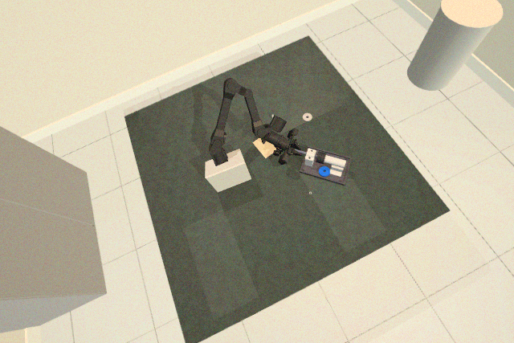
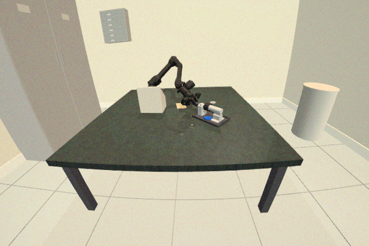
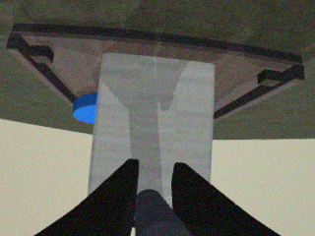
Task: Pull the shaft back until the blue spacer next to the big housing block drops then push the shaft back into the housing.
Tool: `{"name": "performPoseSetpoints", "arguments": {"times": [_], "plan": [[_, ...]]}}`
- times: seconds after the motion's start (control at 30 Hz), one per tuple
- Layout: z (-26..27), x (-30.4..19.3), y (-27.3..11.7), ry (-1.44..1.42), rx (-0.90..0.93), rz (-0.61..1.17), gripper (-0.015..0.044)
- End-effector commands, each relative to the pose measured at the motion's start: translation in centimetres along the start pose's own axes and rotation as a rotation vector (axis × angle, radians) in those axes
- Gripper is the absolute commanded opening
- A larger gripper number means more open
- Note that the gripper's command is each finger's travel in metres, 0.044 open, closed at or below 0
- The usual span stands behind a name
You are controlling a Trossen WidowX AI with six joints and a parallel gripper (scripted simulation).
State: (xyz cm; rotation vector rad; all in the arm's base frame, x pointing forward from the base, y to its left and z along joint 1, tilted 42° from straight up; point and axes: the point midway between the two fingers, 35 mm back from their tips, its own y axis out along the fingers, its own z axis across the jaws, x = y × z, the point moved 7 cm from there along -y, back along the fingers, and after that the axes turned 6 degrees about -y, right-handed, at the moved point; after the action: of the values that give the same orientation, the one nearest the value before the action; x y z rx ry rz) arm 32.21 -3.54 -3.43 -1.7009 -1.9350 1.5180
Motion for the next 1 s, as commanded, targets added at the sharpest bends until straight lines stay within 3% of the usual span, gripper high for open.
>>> {"name": "performPoseSetpoints", "arguments": {"times": [0.0, 0.97], "plan": [[0.01, -0.17, 0.22, -0.003, 0.001, 0.002, 0.0000], [0.05, -0.76, 1.20, -0.003, 0.001, 0.002, 0.0000]]}}
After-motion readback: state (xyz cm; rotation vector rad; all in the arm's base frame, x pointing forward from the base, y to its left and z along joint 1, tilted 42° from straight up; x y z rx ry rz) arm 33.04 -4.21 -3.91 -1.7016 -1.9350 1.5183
